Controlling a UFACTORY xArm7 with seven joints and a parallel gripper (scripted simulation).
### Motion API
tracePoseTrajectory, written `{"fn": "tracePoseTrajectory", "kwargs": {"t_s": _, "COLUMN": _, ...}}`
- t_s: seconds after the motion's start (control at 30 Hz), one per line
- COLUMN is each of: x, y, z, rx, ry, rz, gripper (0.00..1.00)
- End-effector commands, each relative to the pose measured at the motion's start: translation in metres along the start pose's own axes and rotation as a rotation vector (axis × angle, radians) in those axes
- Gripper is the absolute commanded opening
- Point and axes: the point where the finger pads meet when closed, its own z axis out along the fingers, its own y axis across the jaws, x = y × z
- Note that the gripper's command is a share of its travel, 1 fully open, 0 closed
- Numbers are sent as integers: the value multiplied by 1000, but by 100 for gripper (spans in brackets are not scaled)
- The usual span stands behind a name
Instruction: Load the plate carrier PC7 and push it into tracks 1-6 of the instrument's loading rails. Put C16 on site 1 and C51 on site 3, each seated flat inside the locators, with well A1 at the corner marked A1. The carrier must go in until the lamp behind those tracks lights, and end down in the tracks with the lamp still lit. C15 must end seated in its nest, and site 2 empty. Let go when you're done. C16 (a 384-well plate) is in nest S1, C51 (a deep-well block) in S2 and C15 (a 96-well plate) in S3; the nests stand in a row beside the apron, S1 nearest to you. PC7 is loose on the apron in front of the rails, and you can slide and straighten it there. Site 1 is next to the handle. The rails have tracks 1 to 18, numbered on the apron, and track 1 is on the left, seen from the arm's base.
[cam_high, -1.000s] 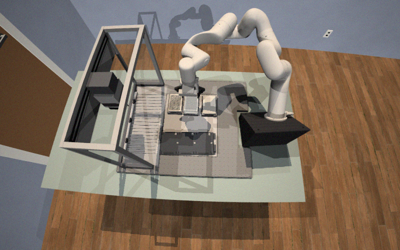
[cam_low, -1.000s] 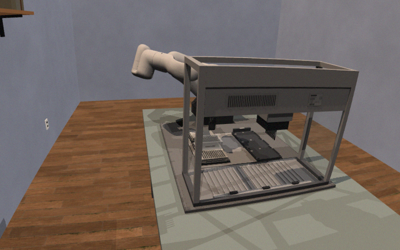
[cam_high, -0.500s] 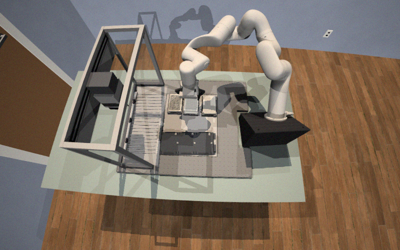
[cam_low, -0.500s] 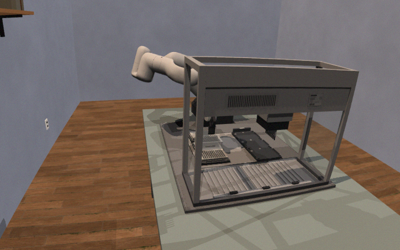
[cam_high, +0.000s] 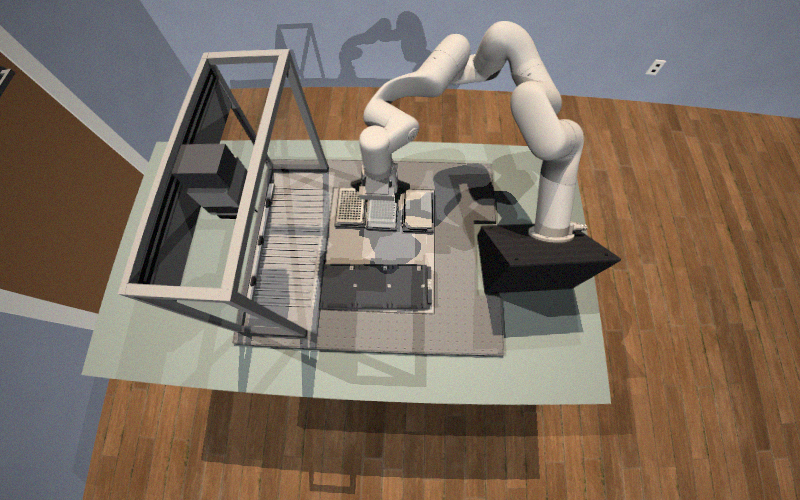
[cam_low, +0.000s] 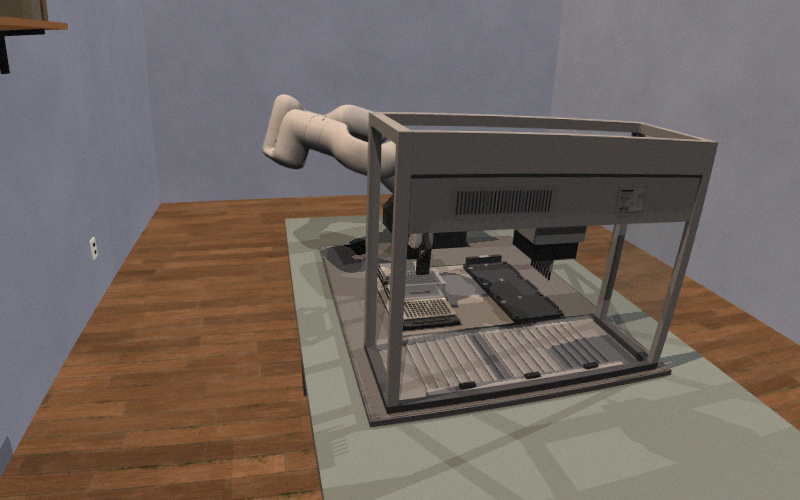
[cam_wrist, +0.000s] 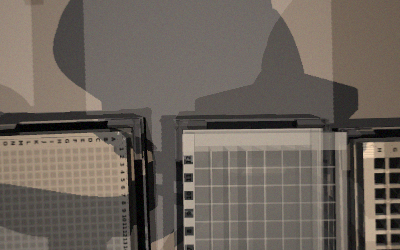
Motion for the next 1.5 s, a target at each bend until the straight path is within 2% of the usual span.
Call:
{"fn": "tracePoseTrajectory", "kwargs": {"t_s": 0.0, "x": 1, "y": 1, "z": -2, "rx": -4, "ry": 1, "rz": 0, "gripper": 100}}
{"fn": "tracePoseTrajectory", "kwargs": {"t_s": 1.47, "x": 0, "y": 1, "z": 22, "rx": -4, "ry": 1, "rz": 0, "gripper": 100}}
